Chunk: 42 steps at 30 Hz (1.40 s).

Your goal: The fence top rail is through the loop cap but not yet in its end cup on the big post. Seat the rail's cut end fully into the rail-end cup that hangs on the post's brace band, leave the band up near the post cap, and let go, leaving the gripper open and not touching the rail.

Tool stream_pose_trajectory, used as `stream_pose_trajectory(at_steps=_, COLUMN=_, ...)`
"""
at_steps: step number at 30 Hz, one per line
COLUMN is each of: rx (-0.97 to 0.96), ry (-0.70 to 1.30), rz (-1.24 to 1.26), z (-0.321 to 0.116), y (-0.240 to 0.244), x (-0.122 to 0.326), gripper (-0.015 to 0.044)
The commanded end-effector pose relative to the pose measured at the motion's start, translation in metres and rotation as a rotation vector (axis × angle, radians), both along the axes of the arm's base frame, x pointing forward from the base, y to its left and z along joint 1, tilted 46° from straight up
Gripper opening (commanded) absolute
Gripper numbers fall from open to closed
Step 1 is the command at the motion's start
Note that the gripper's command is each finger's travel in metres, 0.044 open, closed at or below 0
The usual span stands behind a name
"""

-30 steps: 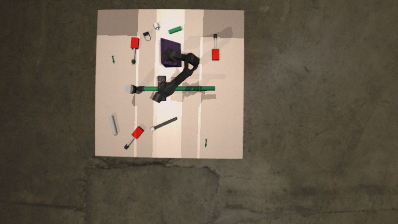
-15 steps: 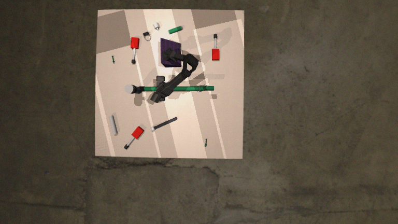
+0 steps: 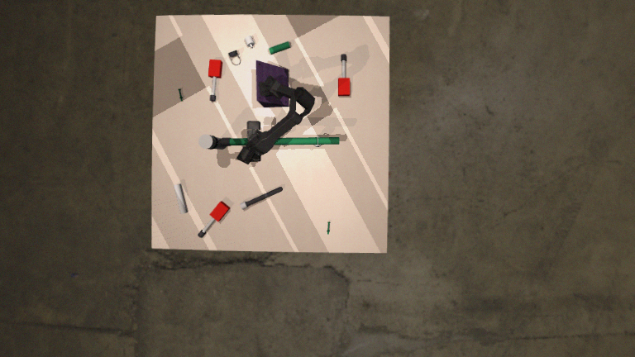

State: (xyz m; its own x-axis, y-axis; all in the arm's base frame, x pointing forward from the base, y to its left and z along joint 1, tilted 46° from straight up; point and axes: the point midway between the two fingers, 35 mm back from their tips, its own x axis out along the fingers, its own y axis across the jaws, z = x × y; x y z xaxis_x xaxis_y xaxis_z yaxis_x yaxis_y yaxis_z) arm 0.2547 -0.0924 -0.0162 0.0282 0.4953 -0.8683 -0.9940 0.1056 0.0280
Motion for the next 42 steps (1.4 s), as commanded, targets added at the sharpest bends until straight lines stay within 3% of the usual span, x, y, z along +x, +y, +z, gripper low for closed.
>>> stream_pose_trajectory(at_steps=1, rx=-0.016, ry=-0.003, rz=-0.008, z=-0.003, y=-0.009, x=0.001, gripper=0.0)
stream_pose_trajectory(at_steps=24, rx=-0.002, ry=-0.002, rz=-0.003, z=-0.007, y=-0.008, x=-0.001, gripper=0.0)
stream_pose_trajectory(at_steps=34, rx=-0.002, ry=-0.002, rz=-0.003, z=-0.006, y=-0.008, x=-0.001, gripper=0.0263)
stream_pose_trajectory(at_steps=40, rx=-0.002, ry=-0.001, rz=-0.003, z=0.016, y=-0.008, x=0.0, gripper=0.042)
stream_pose_trajectory(at_steps=42, rx=-0.001, ry=-0.001, rz=-0.003, z=0.028, y=-0.007, x=0.0, gripper=0.044)
